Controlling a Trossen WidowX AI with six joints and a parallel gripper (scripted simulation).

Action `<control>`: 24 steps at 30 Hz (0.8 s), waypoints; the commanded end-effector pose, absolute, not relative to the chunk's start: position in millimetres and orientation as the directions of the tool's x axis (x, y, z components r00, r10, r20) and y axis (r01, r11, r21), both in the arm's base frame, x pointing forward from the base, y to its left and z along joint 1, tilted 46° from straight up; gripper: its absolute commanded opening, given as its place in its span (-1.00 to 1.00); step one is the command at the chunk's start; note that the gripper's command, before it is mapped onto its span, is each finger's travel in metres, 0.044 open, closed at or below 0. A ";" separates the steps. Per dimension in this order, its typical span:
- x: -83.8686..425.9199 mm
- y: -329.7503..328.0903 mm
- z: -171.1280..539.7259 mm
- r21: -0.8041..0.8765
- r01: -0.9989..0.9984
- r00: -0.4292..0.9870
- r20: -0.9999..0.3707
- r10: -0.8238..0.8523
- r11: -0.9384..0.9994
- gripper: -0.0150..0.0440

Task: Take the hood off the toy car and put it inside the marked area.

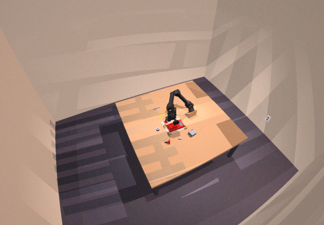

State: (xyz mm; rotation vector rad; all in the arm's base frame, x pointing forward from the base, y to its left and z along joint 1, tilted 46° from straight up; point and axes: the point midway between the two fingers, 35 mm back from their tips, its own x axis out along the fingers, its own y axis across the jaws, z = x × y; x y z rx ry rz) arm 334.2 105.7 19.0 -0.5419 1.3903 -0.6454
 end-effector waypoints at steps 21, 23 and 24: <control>334.7 93.0 5.9 -0.696 0.088 0.062 -0.710 -0.702 0.712 1.00; 334.7 92.1 4.9 -0.696 0.088 0.062 -0.710 -0.702 0.712 1.00; 334.7 91.6 4.5 -0.696 0.088 0.062 -0.710 -0.702 0.712 1.00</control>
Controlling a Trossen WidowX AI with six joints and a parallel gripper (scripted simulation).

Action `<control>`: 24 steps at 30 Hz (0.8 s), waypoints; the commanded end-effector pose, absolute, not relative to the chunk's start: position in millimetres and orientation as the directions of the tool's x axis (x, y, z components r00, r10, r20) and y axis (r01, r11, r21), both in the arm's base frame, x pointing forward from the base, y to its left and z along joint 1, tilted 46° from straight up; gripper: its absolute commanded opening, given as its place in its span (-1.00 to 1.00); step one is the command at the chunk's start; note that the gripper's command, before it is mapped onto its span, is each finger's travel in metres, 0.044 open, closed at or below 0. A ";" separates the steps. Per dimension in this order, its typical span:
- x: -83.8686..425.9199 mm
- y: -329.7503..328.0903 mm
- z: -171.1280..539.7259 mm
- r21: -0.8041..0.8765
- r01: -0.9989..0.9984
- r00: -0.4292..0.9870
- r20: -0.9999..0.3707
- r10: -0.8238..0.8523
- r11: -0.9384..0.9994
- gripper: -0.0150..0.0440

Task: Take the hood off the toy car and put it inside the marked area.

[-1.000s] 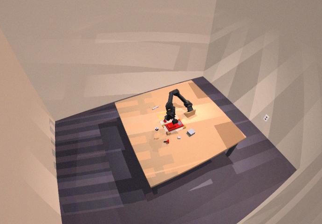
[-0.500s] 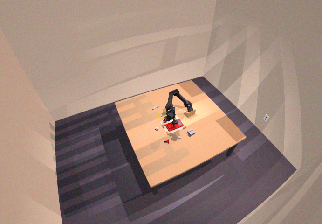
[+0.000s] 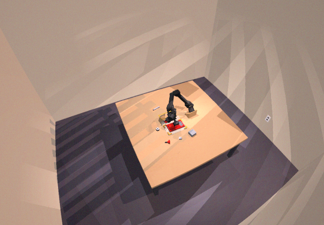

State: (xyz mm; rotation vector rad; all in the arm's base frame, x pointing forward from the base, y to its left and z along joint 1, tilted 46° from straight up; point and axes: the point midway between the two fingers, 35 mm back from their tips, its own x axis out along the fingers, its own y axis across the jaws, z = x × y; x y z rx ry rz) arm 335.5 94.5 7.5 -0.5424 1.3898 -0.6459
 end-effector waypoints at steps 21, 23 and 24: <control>335.0 81.8 -5.3 -0.697 0.088 0.062 -0.709 -0.702 0.711 1.00; 335.0 80.8 -6.2 -0.697 0.089 0.062 -0.709 -0.703 0.711 1.00; 335.0 80.4 -6.7 -0.697 0.089 0.062 -0.709 -0.703 0.711 1.00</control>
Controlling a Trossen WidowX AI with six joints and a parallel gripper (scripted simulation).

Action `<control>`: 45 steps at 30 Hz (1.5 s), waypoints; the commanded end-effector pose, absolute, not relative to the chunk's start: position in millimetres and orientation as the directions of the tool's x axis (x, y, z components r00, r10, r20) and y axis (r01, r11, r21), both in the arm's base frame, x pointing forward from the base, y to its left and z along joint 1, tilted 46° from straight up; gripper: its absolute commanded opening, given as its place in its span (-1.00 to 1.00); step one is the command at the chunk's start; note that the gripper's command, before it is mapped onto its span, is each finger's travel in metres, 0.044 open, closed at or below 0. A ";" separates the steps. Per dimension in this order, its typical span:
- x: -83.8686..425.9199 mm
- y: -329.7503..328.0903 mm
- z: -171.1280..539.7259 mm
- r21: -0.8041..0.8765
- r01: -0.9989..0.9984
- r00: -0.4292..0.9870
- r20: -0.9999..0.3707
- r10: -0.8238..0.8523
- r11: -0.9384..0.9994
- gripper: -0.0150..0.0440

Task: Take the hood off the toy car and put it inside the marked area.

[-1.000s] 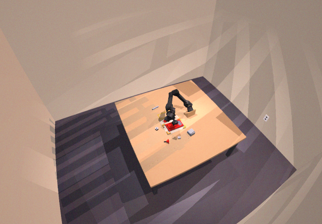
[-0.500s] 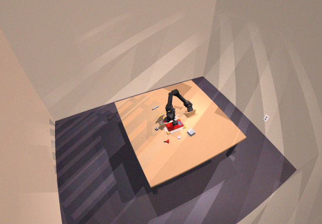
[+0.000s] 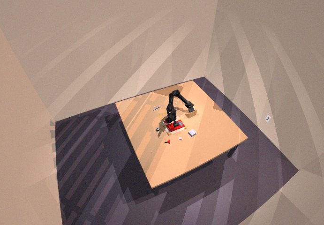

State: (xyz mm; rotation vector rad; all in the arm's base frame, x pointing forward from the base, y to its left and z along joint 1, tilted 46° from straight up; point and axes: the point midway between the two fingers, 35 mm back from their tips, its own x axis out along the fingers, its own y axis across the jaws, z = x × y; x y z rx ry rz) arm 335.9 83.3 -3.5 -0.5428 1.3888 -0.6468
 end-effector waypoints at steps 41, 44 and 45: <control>336.0 66.6 -20.4 -0.698 0.089 0.062 -0.708 -0.703 0.711 1.00; 336.0 65.5 -21.5 -0.698 0.089 0.062 -0.708 -0.703 0.710 1.00; 336.0 65.2 -21.8 -0.698 0.089 0.062 -0.708 -0.703 0.710 1.00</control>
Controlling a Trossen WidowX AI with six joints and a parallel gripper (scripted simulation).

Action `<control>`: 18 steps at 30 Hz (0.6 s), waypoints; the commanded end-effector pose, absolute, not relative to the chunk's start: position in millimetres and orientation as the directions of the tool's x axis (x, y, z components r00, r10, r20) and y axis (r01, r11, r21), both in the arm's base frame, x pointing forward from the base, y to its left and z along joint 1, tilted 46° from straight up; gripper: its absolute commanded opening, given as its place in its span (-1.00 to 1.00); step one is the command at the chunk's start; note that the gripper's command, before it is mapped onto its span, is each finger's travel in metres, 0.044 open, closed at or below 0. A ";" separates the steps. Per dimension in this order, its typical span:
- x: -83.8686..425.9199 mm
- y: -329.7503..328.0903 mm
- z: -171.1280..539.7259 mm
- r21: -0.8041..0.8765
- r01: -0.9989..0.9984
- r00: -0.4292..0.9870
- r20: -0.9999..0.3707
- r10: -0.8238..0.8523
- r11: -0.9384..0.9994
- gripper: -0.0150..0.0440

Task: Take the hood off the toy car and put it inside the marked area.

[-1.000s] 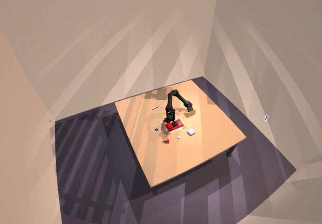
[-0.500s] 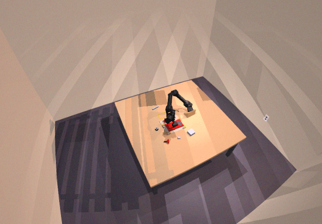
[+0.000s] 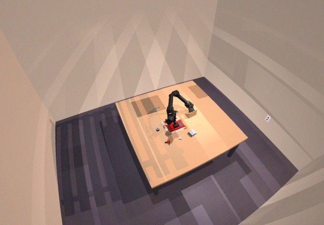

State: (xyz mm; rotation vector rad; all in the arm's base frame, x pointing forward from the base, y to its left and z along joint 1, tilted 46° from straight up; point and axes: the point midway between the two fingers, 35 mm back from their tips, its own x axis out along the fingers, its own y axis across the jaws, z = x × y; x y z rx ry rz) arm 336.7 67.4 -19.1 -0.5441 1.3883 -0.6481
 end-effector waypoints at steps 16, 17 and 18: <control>336.9 64.6 -21.8 -0.693 0.097 0.063 -0.712 -0.700 0.714 0.55; 336.9 64.6 -21.8 -0.693 0.097 0.063 -0.712 -0.700 0.714 0.53; 336.9 64.6 -21.8 -0.693 0.097 0.063 -0.712 -0.700 0.714 0.51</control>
